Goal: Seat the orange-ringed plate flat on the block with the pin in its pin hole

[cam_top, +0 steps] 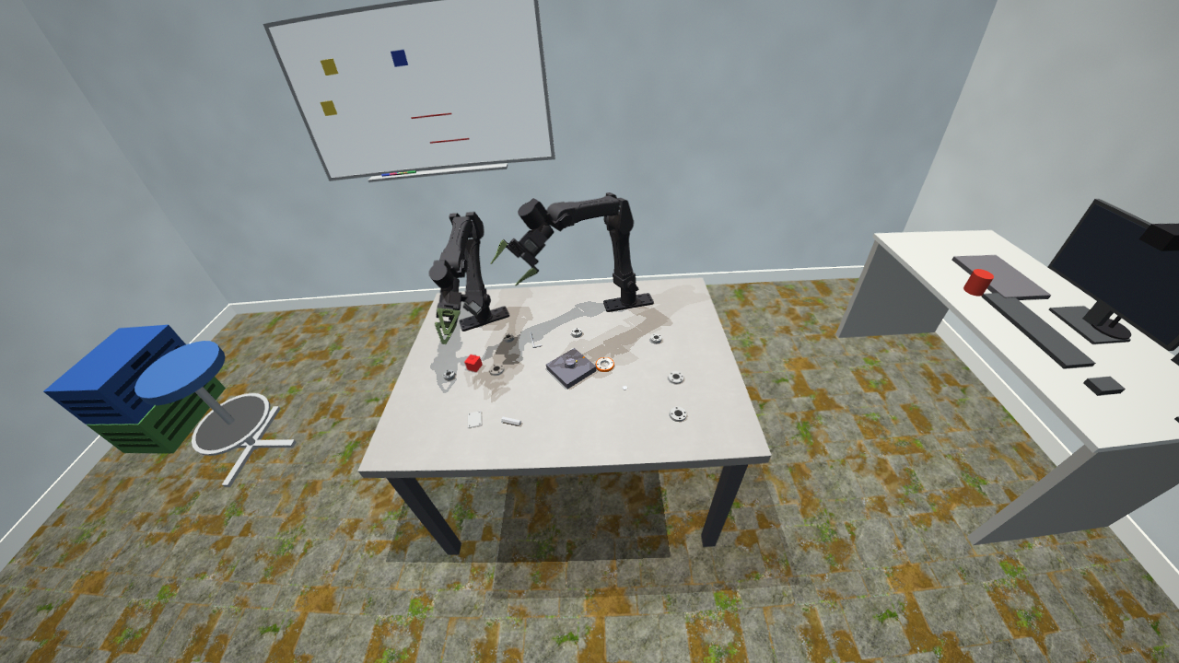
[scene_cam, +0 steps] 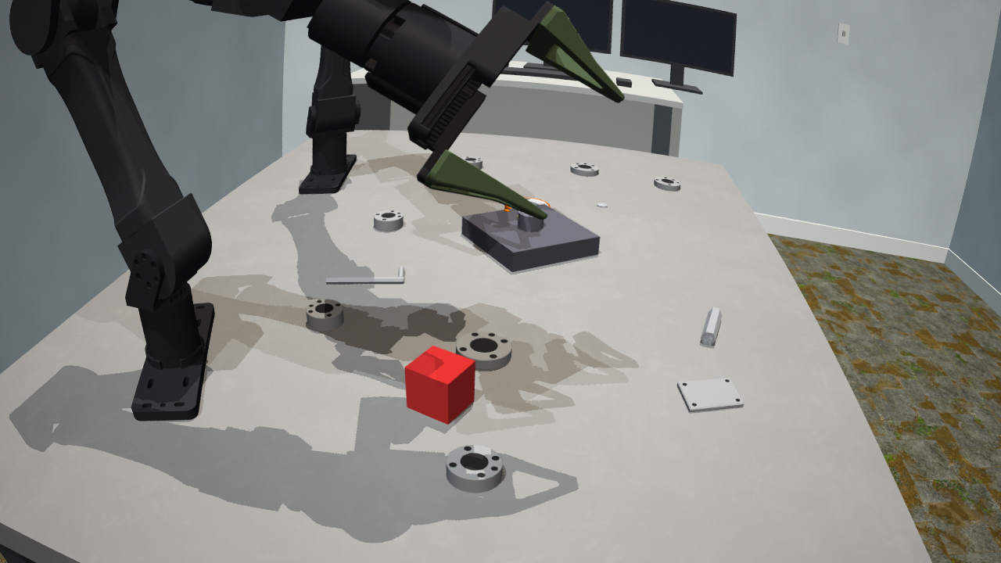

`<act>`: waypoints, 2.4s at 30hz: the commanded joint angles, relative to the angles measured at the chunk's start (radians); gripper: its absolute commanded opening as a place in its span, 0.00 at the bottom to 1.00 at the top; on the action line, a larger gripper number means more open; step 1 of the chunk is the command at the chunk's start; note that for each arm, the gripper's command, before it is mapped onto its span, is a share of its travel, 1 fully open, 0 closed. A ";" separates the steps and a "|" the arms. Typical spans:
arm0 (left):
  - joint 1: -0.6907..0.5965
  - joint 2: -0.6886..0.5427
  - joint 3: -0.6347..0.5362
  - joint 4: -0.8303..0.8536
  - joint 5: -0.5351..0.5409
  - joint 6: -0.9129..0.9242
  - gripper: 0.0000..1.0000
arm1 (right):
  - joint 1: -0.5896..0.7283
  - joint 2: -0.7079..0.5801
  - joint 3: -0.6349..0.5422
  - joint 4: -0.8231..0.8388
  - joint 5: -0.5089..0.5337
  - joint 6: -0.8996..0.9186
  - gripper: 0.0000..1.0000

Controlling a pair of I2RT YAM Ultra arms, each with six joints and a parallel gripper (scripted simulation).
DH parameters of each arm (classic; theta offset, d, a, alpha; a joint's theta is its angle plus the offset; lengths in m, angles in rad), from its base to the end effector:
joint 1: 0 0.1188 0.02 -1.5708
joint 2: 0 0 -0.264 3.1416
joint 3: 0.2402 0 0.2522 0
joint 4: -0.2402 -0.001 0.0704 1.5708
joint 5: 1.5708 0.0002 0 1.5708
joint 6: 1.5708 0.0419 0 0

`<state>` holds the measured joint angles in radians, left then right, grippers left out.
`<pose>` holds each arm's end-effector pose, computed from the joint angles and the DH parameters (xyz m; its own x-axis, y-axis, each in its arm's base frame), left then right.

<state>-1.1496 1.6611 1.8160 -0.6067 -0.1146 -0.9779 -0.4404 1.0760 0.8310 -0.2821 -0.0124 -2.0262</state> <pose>0.1595 -0.3419 0.4297 -0.8167 -0.1921 -0.5441 0.3351 0.6098 -0.7182 0.2212 -0.1026 0.2933 -0.1740 -0.9107 0.3745 -0.5919 -0.2072 -0.7789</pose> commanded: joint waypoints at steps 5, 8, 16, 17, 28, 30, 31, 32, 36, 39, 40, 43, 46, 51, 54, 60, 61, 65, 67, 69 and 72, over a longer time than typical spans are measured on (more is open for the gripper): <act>0.000 -0.022 0.019 0.013 -0.004 0.004 1.00 | 0.000 -0.007 0.010 -0.008 -0.003 0.005 1.00; 0.000 -0.022 0.019 0.013 -0.004 0.004 1.00 | 0.000 -0.007 0.010 -0.008 -0.003 0.005 1.00; 0.000 -0.022 0.019 0.013 -0.004 0.004 1.00 | 0.000 -0.007 0.010 -0.008 -0.003 0.005 1.00; 0.000 -0.022 0.019 0.013 -0.004 0.004 1.00 | 0.000 -0.007 0.010 -0.008 -0.003 0.005 1.00; 0.000 -0.023 0.017 0.014 -0.004 0.004 0.80 | 0.000 -0.007 0.009 -0.008 -0.003 0.005 1.00; 0.000 -0.023 0.017 0.014 -0.004 0.004 0.80 | 0.000 -0.007 0.009 -0.008 -0.003 0.005 1.00; 0.000 -0.023 0.017 0.014 -0.004 0.004 0.80 | 0.000 -0.007 0.009 -0.008 -0.003 0.005 1.00; 0.000 -0.023 0.017 0.014 -0.004 0.004 0.80 | 0.000 -0.007 0.009 -0.008 -0.003 0.005 1.00; 0.024 0.026 -0.037 -0.035 -0.008 0.038 0.80 | 0.018 -0.032 0.034 0.027 -0.013 0.036 1.00; 0.038 0.030 -0.017 -0.061 -0.015 0.160 0.80 | 0.027 -0.005 0.036 0.039 -0.007 0.146 1.00; 0.047 0.038 -0.039 -0.081 -0.015 0.210 0.80 | 0.032 -0.013 0.041 0.044 -0.012 0.191 1.00; 0.072 0.043 -0.018 -0.111 -0.034 0.378 0.80 | 0.053 -0.024 0.054 0.056 -0.021 0.342 1.00; 0.099 0.059 -0.034 -0.149 -0.047 0.512 0.80 | 0.079 -0.031 0.067 0.072 -0.019 0.464 1.00; 0.129 0.091 -0.057 -0.185 -0.052 0.642 0.80 | 0.108 -0.022 0.080 0.091 -0.013 0.585 1.00; 0.155 0.109 -0.062 -0.223 -0.070 0.783 0.80 | 0.137 -0.034 0.092 0.111 -0.005 0.712 1.00; 0.215 0.159 -0.092 -0.299 -0.089 1.043 0.80 | 0.191 -0.029 0.119 0.145 -0.002 0.950 1.00; 0.224 0.165 -0.095 -0.310 -0.093 1.087 0.80 | 0.199 -0.037 0.123 0.150 -0.003 0.990 1.00; 0.260 0.189 -0.111 -0.357 -0.109 1.262 0.80 | 0.238 -0.021 0.140 0.174 0.007 1.150 1.00; 0.270 0.199 -0.115 -0.369 -0.112 1.306 0.80 | 0.246 -0.030 0.144 0.179 0.006 1.190 1.00; 0.273 0.195 -0.101 -0.372 -0.124 1.357 0.80 | 0.261 -0.026 0.148 0.188 0.020 1.239 1.00; 0.307 0.237 -0.136 -0.419 -0.125 1.487 0.80 | 0.284 -0.035 0.161 0.204 0.014 1.356 1.00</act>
<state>-0.8711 1.8870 1.6978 -0.9760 -0.2222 0.3470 -0.1822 1.0595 0.9558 -0.1116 -0.0051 -0.8265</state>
